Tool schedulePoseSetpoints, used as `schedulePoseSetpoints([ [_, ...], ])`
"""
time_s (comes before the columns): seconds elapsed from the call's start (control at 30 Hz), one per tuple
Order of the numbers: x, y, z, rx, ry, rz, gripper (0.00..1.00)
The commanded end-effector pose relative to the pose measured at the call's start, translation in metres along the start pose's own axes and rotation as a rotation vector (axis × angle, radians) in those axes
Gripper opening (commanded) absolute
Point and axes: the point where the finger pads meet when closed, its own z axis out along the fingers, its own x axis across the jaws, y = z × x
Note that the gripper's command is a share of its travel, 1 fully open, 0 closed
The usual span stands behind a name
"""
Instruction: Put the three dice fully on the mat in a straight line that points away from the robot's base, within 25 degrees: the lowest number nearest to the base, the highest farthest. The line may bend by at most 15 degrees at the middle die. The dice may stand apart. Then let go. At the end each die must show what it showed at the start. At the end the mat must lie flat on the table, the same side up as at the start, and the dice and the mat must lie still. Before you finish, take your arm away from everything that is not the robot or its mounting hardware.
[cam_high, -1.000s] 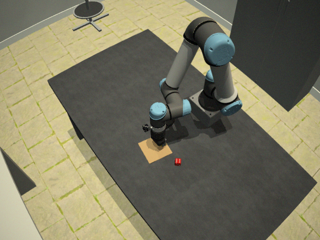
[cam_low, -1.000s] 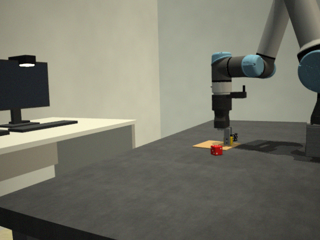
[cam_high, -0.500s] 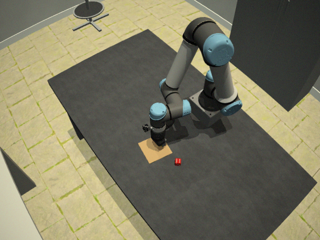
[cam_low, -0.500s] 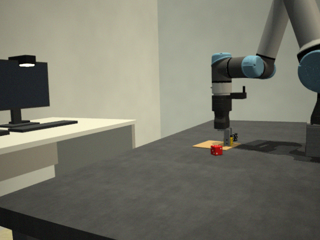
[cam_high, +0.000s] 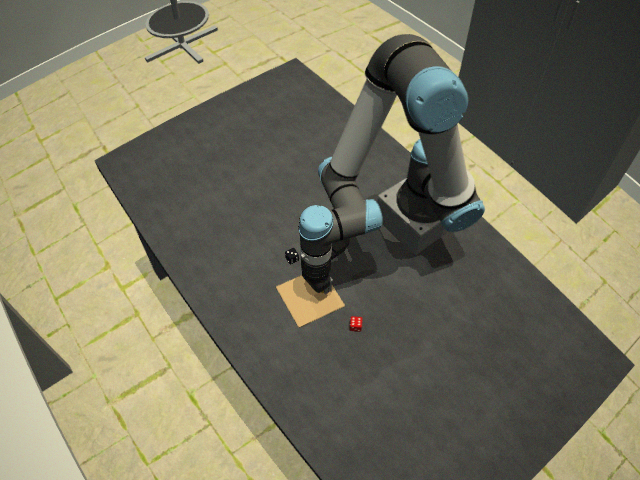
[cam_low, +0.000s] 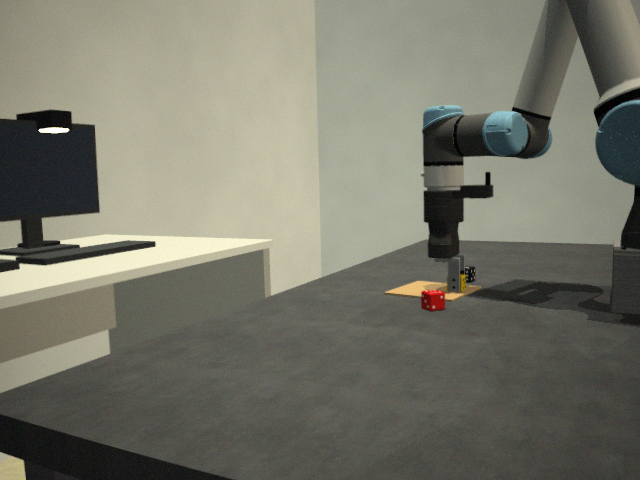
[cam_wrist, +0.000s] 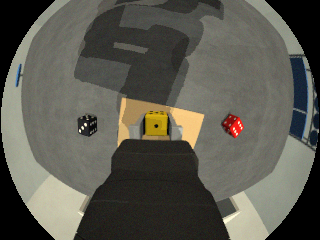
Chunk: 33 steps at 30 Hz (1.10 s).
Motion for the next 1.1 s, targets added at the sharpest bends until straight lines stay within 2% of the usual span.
schedulePoseSetpoints([
  [0.0, -0.0001, 0.0004, -0.0003, -0.001, 0.0, 0.0, 0.57],
  [0.47, -0.0001, 0.0004, -0.0003, -0.001, 0.0, 0.0, 0.57],
  [0.5, -0.0001, 0.0004, -0.0003, -0.001, 0.0, 0.0, 0.63],
  [0.63, -0.0001, 0.0004, -0.0003, -0.001, 0.0, 0.0, 0.63],
  [0.67, -0.0001, 0.0004, -0.0003, -0.001, 0.0, 0.0, 0.69],
  [0.73, -0.0001, 0.0004, -0.0003, -0.001, 0.0, 0.0, 0.69],
  [0.77, -0.0001, 0.0004, -0.0003, -0.001, 0.0, 0.0, 0.75],
  [0.83, -0.0001, 0.0004, -0.0003, -0.001, 0.0, 0.0, 0.75],
  [0.87, -0.0001, 0.0004, -0.0003, -0.001, 0.0, 0.0, 0.81],
  [0.93, -0.0001, 0.0004, -0.0003, -0.001, 0.0, 0.0, 0.81],
  [0.97, -0.0001, 0.0004, -0.0003, -0.001, 0.0, 0.0, 0.87],
  [1.07, -0.0001, 0.0004, -0.0003, -0.001, 0.0, 0.0, 0.87],
])
